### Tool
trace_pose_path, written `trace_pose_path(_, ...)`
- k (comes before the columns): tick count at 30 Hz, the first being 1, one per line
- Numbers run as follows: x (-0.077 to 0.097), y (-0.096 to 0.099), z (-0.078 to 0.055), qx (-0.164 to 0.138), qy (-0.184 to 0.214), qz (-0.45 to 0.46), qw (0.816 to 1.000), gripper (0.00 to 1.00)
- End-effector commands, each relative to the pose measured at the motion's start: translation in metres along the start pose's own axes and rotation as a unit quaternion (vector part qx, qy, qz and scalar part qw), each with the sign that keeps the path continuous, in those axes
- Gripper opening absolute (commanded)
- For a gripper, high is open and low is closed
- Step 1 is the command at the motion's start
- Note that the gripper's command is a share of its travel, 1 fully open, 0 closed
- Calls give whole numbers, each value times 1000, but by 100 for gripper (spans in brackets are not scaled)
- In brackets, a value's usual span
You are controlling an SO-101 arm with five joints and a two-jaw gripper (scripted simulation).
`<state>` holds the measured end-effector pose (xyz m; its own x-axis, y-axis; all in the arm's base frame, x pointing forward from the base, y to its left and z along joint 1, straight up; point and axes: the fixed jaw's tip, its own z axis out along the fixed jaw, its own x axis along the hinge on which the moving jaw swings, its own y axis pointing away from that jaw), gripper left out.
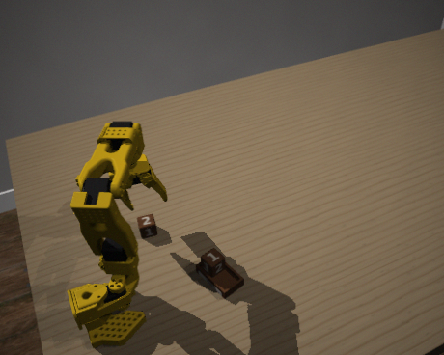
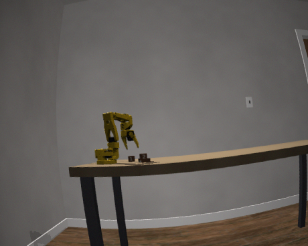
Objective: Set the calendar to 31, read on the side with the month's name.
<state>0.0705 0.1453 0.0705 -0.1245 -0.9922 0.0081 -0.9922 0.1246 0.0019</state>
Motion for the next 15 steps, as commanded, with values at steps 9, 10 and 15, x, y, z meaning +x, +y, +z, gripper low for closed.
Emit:
trace_pose_path(9,-9,-2,-32,39,-103,-10,994,35)
trace_pose_path(10,-10,-2,-36,45,-116,-10,992,35)
trace_pose_path(15,-10,-2,-49,61,-159,-10,985,35)
